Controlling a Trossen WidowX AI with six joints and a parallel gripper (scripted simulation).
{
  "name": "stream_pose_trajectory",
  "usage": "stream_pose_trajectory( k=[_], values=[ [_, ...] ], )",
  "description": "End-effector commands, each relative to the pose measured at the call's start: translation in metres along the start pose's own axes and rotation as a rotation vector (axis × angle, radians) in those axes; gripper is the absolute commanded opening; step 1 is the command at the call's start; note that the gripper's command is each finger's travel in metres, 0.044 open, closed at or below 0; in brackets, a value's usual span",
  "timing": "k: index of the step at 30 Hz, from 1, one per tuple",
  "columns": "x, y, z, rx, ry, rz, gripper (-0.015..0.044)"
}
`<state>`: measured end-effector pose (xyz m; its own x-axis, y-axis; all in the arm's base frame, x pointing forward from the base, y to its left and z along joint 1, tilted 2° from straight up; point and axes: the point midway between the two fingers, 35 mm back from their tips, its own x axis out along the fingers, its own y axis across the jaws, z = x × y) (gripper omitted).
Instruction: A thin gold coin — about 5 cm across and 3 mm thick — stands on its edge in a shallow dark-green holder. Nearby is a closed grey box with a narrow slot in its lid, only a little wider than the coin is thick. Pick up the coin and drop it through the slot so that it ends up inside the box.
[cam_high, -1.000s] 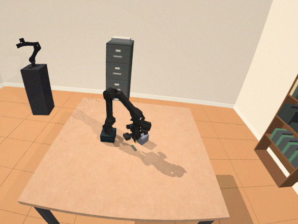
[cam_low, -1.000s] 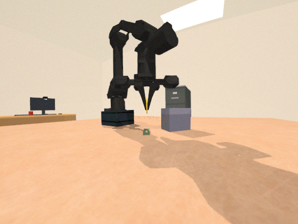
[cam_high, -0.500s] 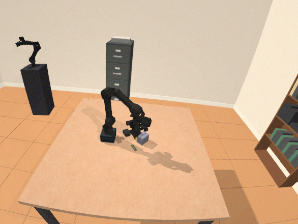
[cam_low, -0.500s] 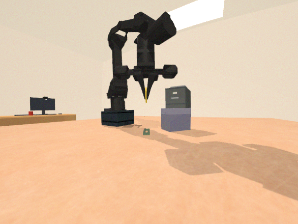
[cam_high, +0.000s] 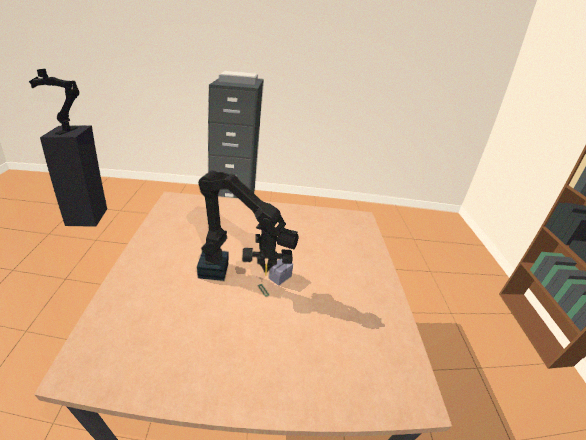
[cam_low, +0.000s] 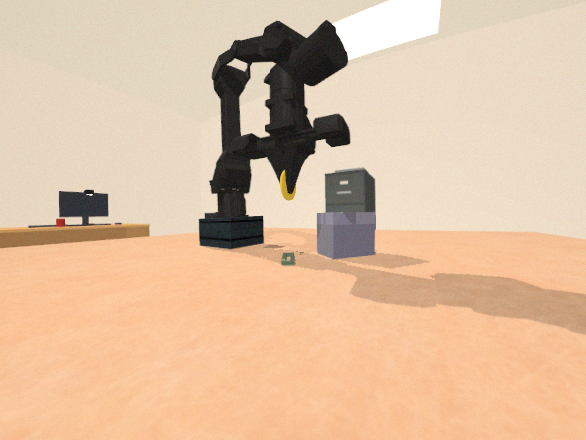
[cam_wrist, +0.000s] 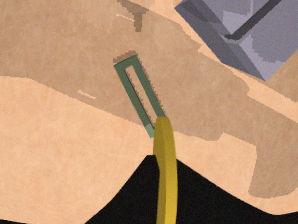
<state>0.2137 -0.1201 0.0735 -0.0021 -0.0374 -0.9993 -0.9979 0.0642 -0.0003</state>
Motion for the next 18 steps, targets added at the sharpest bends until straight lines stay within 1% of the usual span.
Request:
stream_pose_trajectory(
  k=[1, 18],
  values=[
    [-0.0003, -0.0005, -0.0001, 0.143, -0.003, 0.001, 0.0000],
    [-0.0008, -0.0032, -0.0017, 0.732, -0.002, 0.002, 0.0000]
  ],
)
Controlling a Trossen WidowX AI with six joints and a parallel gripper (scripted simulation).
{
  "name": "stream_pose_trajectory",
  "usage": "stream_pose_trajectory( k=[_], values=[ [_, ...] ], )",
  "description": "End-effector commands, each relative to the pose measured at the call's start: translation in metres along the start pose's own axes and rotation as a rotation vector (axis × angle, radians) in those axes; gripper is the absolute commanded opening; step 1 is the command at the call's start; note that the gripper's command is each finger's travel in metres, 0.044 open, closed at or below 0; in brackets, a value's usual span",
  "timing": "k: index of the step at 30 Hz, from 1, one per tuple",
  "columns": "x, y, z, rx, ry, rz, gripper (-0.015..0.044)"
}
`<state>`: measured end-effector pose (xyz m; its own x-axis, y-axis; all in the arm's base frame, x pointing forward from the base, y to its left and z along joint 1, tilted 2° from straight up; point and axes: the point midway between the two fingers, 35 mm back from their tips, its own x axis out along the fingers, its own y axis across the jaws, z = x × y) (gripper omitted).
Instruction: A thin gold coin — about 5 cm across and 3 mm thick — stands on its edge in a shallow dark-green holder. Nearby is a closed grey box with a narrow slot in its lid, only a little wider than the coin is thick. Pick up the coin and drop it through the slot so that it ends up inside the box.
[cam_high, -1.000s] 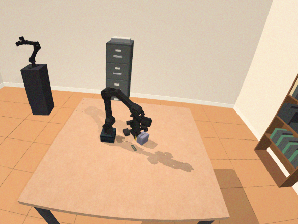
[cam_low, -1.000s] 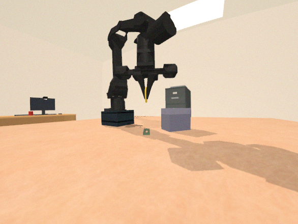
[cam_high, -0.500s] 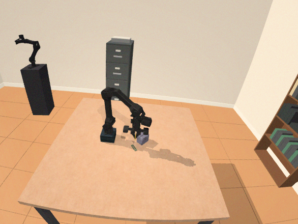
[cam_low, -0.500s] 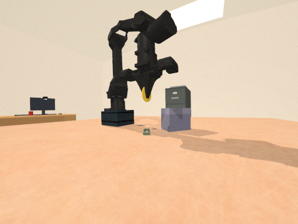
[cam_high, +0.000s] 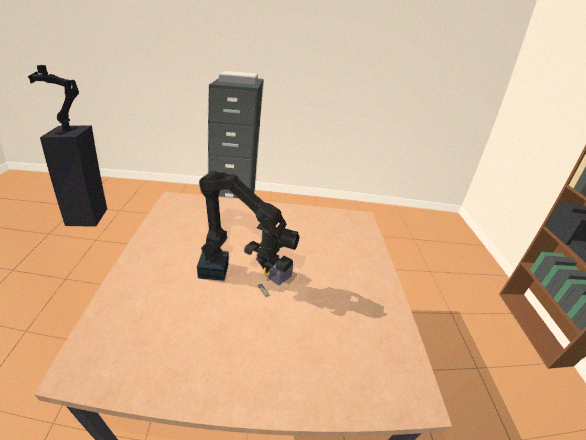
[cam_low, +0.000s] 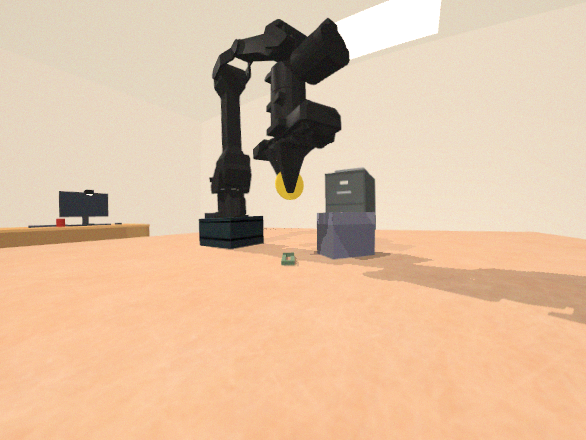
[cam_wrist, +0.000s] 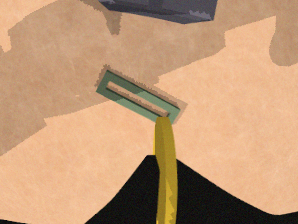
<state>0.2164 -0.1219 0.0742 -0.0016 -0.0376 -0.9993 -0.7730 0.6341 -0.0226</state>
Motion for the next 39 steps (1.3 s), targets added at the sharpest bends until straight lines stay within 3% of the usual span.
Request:
stream_pose_trajectory(
  k=[1, 39],
  values=[
    [0.000, 0.000, 0.000, 0.138, -0.001, 0.003, 0.0000],
    [-0.002, -0.009, 0.075, 0.162, -0.008, 0.003, 0.0000]
  ],
)
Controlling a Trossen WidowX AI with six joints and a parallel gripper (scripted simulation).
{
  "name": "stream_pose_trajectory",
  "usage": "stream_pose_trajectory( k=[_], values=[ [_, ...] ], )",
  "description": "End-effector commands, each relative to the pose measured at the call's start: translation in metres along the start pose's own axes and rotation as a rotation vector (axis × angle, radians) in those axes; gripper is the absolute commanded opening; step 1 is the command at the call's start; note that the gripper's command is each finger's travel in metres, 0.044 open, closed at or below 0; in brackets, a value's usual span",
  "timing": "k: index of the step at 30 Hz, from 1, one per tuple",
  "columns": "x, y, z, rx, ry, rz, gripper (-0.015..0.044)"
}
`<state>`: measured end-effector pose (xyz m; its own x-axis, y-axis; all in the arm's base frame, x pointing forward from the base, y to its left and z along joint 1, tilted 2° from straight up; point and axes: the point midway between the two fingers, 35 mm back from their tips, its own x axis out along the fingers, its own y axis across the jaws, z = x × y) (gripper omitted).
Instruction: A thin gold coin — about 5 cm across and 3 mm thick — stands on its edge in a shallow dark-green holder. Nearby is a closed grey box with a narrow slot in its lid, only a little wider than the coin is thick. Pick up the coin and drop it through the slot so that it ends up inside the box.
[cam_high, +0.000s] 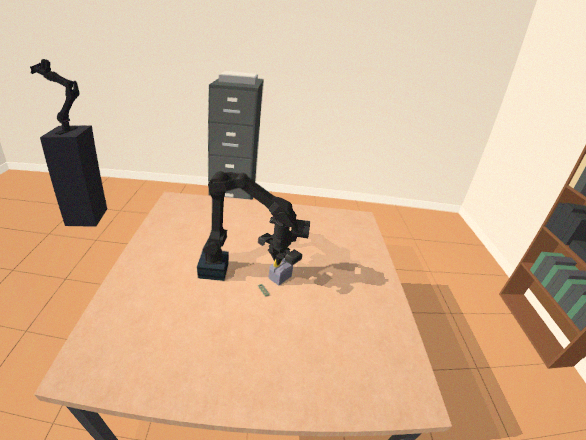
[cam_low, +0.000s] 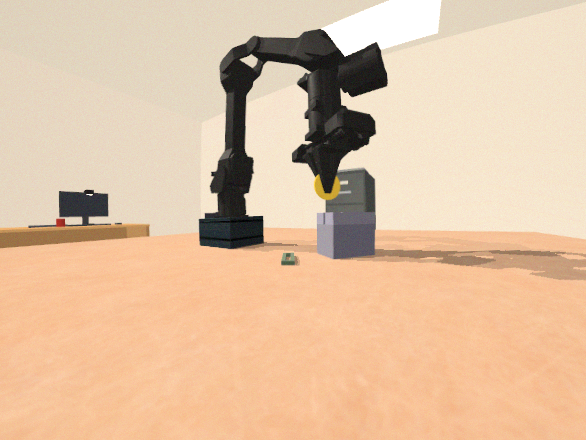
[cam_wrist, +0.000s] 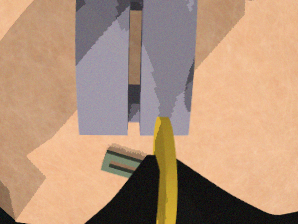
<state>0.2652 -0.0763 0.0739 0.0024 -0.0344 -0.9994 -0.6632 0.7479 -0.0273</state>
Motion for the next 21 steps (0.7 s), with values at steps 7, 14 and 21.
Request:
stream_pose_trajectory(
  k=[7, 14, 21],
  values=[
    [0.000, 0.006, 0.027, 0.004, -0.003, 0.004, 0.0000],
    [0.000, 0.010, 0.041, 0.004, -0.004, 0.005, 0.0000],
    [0.000, 0.008, 0.035, -0.001, -0.003, 0.001, 0.0000]
  ],
)
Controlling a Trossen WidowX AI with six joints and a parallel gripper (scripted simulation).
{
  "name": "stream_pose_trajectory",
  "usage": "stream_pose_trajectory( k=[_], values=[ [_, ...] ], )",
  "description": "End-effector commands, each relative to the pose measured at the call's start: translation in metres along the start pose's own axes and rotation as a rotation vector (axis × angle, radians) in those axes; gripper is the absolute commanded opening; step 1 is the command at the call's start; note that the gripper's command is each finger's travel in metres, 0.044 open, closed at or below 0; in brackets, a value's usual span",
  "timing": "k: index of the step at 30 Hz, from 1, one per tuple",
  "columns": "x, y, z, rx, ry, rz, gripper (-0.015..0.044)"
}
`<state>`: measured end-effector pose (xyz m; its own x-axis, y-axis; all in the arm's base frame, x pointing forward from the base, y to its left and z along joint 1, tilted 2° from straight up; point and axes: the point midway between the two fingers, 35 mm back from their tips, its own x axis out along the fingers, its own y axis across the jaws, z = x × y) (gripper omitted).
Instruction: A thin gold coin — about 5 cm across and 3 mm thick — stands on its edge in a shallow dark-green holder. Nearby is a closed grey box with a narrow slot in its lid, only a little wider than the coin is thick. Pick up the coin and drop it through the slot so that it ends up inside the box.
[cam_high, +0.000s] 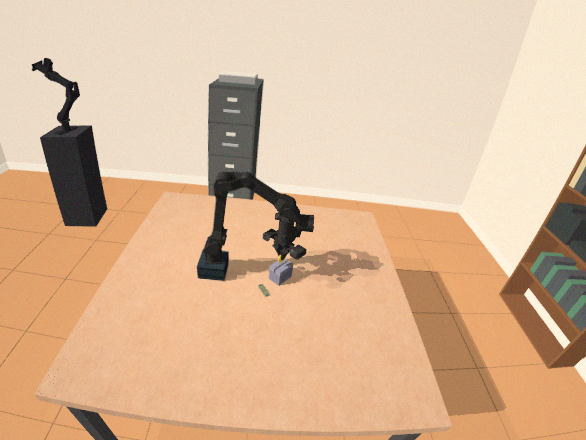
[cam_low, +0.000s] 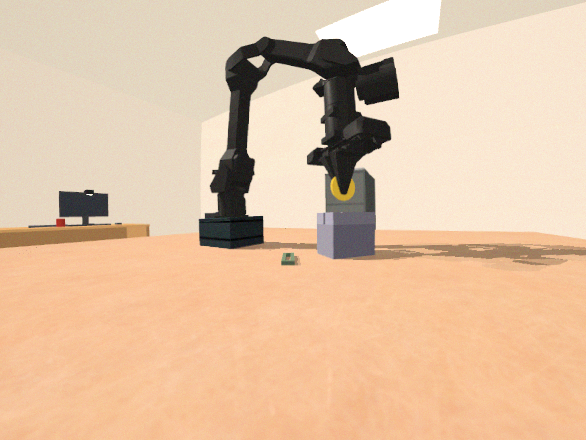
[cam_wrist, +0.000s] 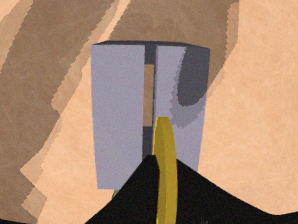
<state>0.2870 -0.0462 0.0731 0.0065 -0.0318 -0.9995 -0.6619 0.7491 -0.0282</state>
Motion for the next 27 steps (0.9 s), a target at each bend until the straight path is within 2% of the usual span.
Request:
stream_pose_trajectory(
  k=[1, 27],
  values=[
    [0.0005, 0.0003, -0.0012, -0.003, 0.001, 0.002, 0.0000],
    [0.0012, 0.0021, 0.0042, -0.001, 0.002, 0.003, 0.0000]
  ],
)
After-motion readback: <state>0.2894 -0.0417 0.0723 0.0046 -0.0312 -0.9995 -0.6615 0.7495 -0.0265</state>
